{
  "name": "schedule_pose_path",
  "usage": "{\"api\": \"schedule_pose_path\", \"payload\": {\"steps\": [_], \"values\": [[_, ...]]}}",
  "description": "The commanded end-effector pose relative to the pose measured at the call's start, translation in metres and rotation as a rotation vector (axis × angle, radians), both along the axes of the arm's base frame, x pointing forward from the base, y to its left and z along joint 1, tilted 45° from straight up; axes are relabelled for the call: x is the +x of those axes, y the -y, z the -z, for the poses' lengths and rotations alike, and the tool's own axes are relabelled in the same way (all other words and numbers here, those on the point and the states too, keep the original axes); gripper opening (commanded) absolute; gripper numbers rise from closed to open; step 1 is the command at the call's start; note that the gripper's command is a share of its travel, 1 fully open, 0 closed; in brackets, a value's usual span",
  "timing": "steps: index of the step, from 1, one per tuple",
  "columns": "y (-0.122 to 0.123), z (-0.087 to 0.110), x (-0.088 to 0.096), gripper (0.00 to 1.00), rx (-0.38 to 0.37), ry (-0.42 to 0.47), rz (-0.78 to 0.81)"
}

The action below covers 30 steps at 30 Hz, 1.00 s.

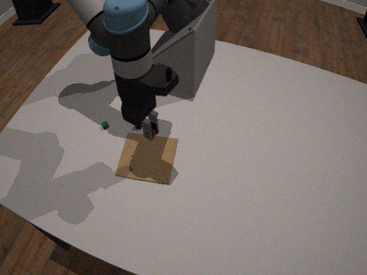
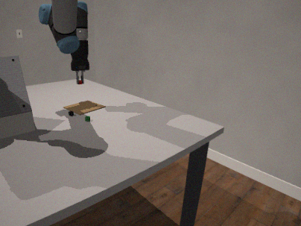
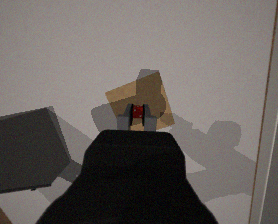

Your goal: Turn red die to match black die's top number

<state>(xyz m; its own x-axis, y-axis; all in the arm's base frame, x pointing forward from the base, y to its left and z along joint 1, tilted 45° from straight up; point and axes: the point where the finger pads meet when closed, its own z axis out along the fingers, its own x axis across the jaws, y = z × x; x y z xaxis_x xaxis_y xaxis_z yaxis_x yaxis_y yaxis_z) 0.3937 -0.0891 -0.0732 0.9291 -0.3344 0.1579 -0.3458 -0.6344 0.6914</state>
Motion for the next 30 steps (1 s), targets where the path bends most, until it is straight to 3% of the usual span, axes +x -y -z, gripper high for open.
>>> {"api": "schedule_pose_path", "payload": {"steps": [1, 10, 30], "values": [[0.006, -0.006, 0.000, 0.34, 0.020, -0.071, -0.085], [0.014, -0.014, -0.002, 0.34, 0.032, -0.152, -0.166], [0.016, -0.016, -0.002, 0.34, 0.037, -0.181, -0.195]]}}
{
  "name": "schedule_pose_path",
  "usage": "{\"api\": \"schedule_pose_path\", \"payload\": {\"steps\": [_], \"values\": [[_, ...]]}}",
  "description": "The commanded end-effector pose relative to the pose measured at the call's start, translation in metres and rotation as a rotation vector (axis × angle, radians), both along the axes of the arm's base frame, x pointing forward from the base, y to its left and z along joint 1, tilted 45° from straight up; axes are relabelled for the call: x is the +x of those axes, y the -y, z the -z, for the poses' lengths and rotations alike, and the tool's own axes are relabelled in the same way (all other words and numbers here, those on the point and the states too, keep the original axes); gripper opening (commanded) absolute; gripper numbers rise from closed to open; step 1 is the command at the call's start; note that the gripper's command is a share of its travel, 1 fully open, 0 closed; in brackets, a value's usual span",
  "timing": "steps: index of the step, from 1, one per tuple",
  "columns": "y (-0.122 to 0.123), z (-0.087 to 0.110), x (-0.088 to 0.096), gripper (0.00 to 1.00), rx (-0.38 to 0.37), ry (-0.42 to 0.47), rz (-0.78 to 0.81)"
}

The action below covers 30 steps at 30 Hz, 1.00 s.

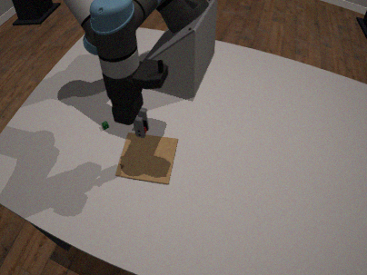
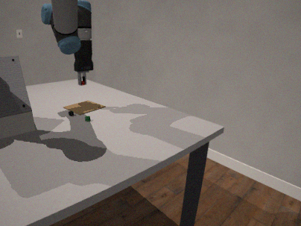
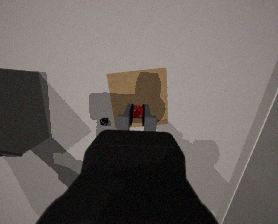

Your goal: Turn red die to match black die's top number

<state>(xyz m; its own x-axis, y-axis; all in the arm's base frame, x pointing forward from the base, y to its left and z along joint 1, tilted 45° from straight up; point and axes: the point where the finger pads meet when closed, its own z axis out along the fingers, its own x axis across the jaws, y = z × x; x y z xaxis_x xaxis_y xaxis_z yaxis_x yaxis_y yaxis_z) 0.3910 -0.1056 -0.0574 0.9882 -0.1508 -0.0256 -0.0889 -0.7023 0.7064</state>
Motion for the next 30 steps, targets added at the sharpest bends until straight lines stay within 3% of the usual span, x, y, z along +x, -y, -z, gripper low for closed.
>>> {"api": "schedule_pose_path", "payload": {"steps": [1, 17, 30], "values": [[0.000, 0.000, 0.000, 0.34, 0.000, 0.000, -0.002], [0.004, 0.004, 0.000, 0.34, 0.000, 0.000, -0.002], [0.037, 0.037, -0.006, 0.34, 0.000, 0.000, -0.002]]}}
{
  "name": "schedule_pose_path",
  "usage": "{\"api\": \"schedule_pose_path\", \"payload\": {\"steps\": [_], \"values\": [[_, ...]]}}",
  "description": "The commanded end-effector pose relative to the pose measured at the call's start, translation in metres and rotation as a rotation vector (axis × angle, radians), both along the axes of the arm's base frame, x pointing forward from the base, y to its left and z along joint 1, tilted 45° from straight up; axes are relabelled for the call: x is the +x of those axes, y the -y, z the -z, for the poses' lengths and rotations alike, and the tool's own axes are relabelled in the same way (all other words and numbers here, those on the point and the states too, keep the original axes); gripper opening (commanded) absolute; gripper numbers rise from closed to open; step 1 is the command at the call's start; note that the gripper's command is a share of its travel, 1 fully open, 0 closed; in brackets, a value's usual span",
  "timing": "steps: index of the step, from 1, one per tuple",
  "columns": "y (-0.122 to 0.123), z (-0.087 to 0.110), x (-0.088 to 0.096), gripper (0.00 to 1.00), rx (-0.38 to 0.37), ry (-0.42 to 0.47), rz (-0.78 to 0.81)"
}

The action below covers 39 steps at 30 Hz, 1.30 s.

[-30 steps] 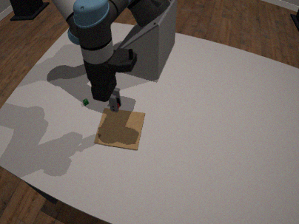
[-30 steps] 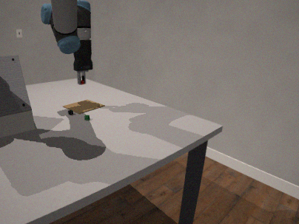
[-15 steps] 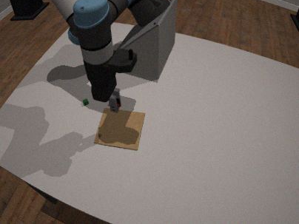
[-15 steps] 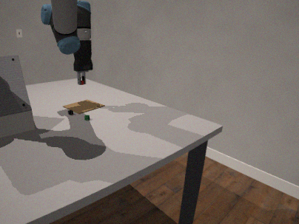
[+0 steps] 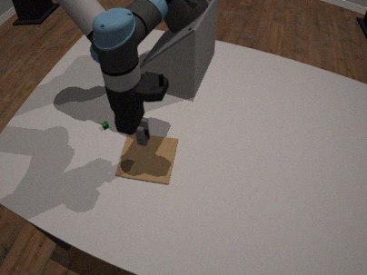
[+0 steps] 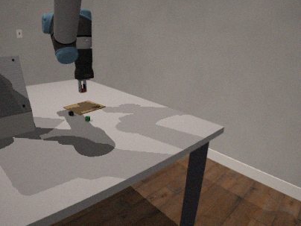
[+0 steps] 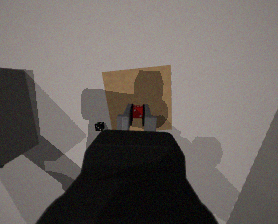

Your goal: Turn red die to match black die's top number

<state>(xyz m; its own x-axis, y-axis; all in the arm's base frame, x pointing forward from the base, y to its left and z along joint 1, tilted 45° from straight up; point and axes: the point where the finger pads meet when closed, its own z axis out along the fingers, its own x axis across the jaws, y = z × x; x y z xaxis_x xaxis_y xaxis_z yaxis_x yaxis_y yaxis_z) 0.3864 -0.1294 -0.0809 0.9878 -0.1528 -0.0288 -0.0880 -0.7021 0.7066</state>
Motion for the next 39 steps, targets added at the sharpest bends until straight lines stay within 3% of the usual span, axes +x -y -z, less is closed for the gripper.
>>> {"api": "schedule_pose_path", "payload": {"steps": [1, 15, 39], "values": [[0.017, 0.017, -0.002, 0.34, 0.000, 0.003, -0.004], [0.042, 0.043, -0.007, 0.34, 0.000, 0.003, -0.004], [0.043, 0.044, -0.007, 0.34, 0.000, 0.003, -0.004]]}}
